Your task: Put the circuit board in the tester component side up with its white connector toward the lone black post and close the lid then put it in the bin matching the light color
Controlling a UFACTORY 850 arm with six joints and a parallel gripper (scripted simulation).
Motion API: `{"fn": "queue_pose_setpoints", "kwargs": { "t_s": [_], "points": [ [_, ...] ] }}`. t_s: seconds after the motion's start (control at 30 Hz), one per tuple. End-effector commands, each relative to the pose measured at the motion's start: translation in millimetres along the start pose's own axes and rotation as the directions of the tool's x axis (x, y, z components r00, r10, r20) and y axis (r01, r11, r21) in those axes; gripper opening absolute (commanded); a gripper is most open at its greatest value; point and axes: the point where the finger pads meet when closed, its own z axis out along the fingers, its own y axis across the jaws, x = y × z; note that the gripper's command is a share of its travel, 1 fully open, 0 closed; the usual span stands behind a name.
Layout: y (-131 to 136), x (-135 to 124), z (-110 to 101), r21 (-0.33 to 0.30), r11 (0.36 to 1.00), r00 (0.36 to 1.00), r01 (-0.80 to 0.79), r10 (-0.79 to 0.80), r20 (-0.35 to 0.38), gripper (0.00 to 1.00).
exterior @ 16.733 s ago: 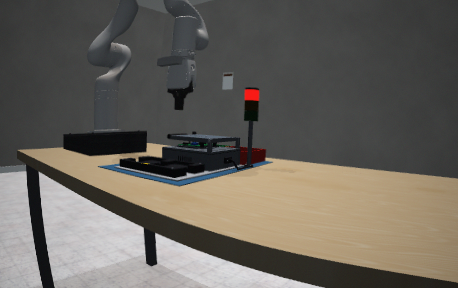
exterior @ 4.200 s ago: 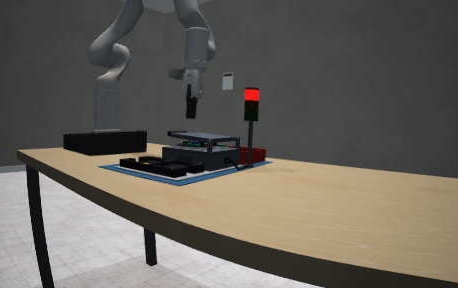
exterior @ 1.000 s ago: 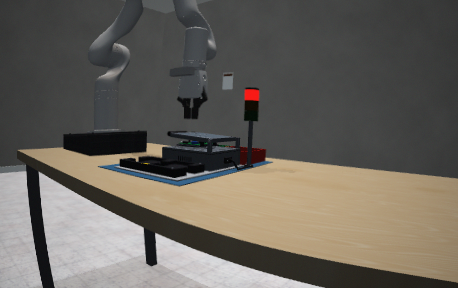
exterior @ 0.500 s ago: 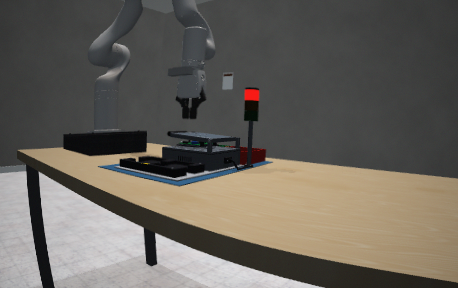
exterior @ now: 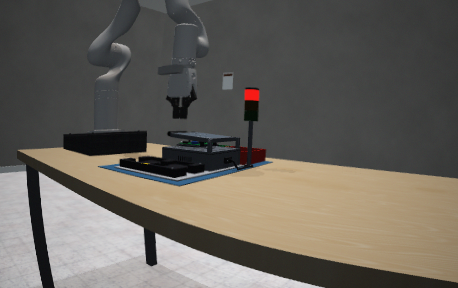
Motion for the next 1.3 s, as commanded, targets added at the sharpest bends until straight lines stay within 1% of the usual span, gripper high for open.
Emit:
{"fn": "queue_pose_setpoints", "kwargs": {
  "t_s": [0.0, 0.47, 0.87, 1.27],
  "points": [
    [-0.5, 7.5, -0.7, 0.002, 1.000, 1.000, 0.001, -0.001, 0.001, 0.28],
    [-0.5, 7.7, 5.3, 0.002, 1.000, 1.000, 0.001, -0.001, 0.001, 0.28],
    [-0.5, 7.7, 20.5, 0.002, 1.000, 1.000, 0.001, -0.001, 0.001, 0.28],
    [-0.5, 7.7, 21.5, 0.002, 1.000, 1.000, 0.001, -0.001, 0.001, 0.28]
  ]
}}
